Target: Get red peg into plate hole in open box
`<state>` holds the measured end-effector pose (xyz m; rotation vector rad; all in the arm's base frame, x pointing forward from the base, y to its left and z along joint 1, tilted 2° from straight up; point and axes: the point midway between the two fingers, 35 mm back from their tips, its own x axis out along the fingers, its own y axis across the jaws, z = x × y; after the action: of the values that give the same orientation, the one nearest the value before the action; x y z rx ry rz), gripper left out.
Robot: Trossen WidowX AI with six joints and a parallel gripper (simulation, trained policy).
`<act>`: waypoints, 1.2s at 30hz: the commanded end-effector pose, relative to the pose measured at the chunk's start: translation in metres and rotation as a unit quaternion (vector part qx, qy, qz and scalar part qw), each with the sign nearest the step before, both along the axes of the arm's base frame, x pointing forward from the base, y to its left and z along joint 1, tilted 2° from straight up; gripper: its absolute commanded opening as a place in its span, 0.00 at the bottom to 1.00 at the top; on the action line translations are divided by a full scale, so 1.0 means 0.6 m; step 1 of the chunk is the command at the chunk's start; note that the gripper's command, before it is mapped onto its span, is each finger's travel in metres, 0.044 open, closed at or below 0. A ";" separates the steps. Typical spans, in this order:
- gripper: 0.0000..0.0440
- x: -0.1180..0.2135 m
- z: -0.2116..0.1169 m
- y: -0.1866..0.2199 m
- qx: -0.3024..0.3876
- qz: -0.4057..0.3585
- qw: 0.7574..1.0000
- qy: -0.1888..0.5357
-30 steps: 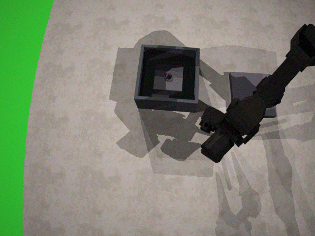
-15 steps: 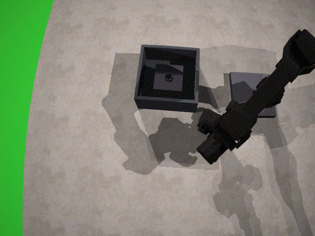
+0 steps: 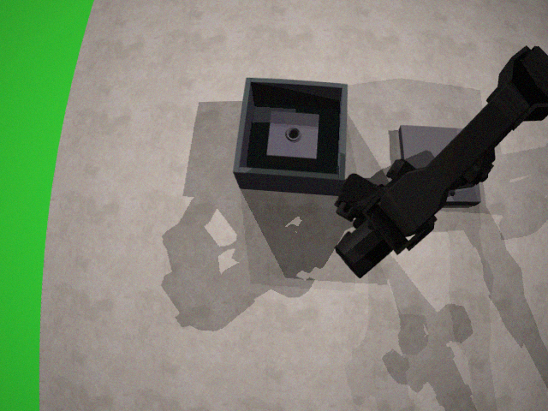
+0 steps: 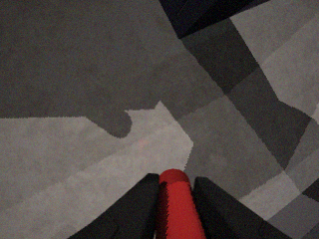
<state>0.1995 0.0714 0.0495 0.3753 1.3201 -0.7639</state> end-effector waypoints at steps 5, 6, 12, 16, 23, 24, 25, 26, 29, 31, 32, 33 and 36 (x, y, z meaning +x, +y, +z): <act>0.00 0.027 0.065 -0.023 -0.016 -0.007 0.999 -0.037; 0.00 0.031 0.073 -0.026 -0.018 -0.010 0.999 -0.043; 0.00 0.054 0.115 -0.055 -0.029 -0.040 0.996 -0.070; 0.00 0.068 0.130 -0.079 -0.035 -0.065 0.994 -0.084; 0.00 0.095 0.145 -0.124 -0.043 -0.102 0.989 -0.103; 0.00 0.099 0.146 -0.131 -0.044 -0.106 0.988 -0.104; 0.00 0.102 0.146 -0.138 -0.046 -0.111 0.987 -0.106; 0.00 0.106 0.146 -0.145 -0.047 -0.114 0.987 -0.107; 0.00 0.118 0.144 -0.165 -0.049 -0.124 0.985 -0.110; 0.00 0.126 0.141 -0.178 -0.050 -0.128 0.984 -0.111; 0.00 0.130 0.140 -0.185 -0.051 -0.129 0.984 -0.111; 0.00 0.134 0.138 -0.191 -0.051 -0.130 0.984 -0.112; 0.00 0.145 0.132 -0.210 -0.050 -0.132 0.984 -0.111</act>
<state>0.2798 -0.0451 0.1321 0.5449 1.0262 -0.9755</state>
